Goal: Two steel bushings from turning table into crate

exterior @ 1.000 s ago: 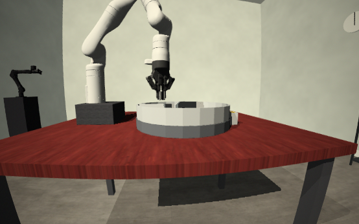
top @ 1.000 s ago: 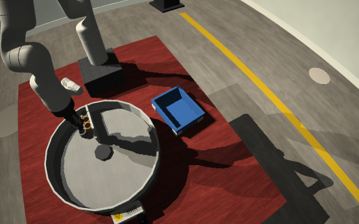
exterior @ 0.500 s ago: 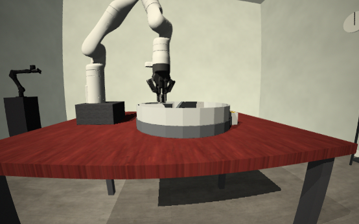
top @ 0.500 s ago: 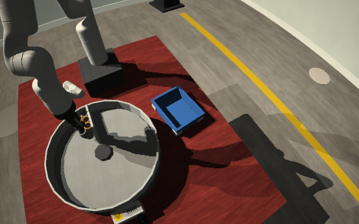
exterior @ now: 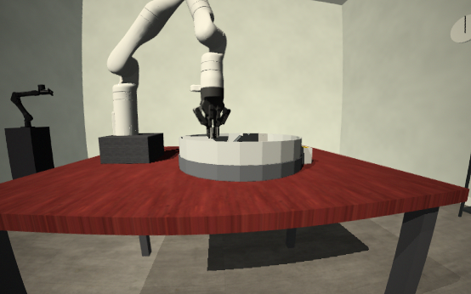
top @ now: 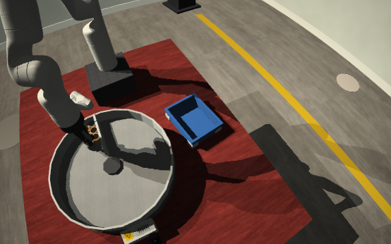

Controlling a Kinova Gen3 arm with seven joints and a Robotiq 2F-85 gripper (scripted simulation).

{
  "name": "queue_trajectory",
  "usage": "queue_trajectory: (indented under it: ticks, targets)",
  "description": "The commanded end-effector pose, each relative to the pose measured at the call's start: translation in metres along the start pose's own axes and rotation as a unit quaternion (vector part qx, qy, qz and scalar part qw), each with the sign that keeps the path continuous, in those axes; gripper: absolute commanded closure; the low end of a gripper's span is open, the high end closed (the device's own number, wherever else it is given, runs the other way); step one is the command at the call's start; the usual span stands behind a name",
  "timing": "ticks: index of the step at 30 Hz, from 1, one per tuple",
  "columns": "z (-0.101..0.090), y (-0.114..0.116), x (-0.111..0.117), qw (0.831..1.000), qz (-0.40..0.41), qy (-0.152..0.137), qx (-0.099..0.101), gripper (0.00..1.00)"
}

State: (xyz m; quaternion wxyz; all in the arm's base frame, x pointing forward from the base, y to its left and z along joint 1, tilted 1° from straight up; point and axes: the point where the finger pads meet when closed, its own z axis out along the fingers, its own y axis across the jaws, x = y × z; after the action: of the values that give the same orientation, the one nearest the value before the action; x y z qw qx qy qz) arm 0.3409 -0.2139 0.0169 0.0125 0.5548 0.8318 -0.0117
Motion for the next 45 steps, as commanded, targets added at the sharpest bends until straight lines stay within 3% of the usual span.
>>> queue_trajectory:
  ticks: [1, 45]
  targets:
    - [0.0051, -0.0016, 0.0012, 1.0, 0.002, 0.002, 0.001, 0.86]
    - [0.0073, -0.0024, 0.0026, 1.0, 0.002, 0.004, 0.001, 0.86]
